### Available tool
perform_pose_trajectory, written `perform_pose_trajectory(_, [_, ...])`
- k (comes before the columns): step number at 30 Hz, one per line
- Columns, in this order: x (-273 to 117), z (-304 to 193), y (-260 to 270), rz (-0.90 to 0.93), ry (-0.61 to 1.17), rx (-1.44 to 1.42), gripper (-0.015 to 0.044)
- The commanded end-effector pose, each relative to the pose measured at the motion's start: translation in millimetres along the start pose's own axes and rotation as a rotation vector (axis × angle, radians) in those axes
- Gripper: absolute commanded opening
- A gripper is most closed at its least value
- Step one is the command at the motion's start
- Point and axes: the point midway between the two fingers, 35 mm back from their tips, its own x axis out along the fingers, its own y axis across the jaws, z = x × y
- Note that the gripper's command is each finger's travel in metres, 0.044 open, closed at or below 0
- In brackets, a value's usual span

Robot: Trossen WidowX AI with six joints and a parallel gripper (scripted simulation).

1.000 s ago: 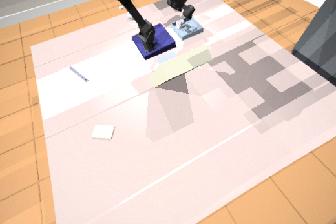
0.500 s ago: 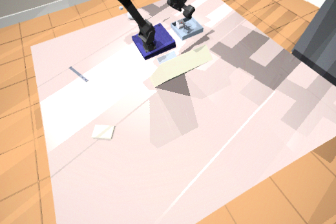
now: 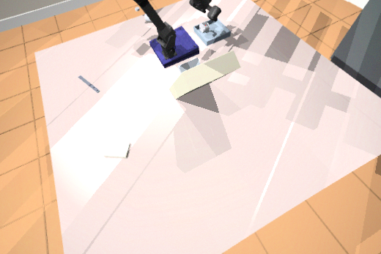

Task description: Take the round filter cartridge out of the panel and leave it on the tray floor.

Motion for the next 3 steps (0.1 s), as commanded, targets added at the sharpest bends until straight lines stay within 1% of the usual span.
perform_pose_trajectory(1, [0.3,0.6,0.0,0.0,-0.002,0.0,0.044])
perform_pose_trajectory(3, [0.3,0.6,0.0,0.0,-0.002,0.0,0.044])
